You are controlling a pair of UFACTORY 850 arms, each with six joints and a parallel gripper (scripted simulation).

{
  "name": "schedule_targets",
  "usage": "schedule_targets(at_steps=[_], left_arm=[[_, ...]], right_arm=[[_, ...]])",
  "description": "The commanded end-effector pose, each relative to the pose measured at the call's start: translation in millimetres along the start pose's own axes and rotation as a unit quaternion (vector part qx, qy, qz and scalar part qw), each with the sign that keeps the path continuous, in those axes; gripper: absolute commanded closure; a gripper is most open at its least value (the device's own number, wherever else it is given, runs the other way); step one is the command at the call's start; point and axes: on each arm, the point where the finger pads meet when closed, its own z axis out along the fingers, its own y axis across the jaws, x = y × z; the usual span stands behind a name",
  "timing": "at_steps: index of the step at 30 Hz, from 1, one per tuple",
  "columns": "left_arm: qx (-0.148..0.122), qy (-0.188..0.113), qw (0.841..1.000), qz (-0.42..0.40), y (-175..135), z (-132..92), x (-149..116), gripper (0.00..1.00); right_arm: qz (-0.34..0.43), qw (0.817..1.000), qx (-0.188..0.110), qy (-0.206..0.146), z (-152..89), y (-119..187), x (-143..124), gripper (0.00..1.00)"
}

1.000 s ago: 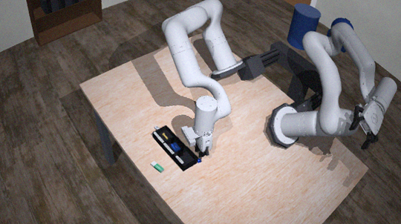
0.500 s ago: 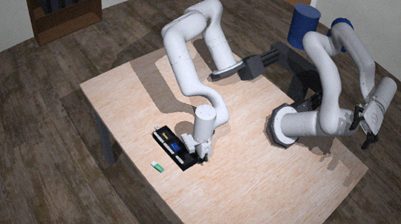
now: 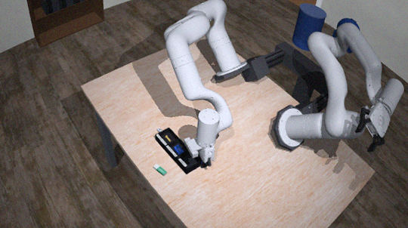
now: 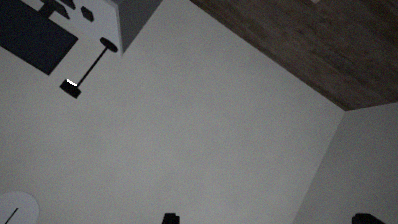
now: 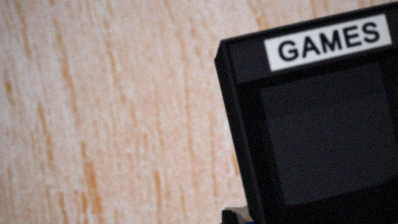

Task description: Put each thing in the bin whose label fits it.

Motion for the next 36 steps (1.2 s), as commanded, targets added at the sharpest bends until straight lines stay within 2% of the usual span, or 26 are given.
schedule_targets(at_steps=[1, 8, 9, 36], left_arm=[[0.000, 0.000, 1.000, 0.000, -0.2, -0.3, -0.7, 0.00], [0.000, 0.000, 1.000, 0.000, -0.2, -0.3, -0.7, 0.00], [0.000, 0.000, 1.000, 0.000, -0.2, -0.3, -0.7, 0.00], [0.000, 0.000, 1.000, 0.000, -0.2, -0.3, -0.7, 0.00]], right_arm=[[0.000, 1.000, 0.001, 0.001, -1.1, -0.8, 1.0, 0.68], [0.000, 1.000, 0.001, 0.001, -1.1, -0.7, 1.0, 0.68], [0.000, 1.000, 0.001, 0.001, -1.1, -0.7, 1.0, 0.89], [0.000, 1.000, 0.001, 0.001, -1.1, -0.7, 1.0, 0.89]])
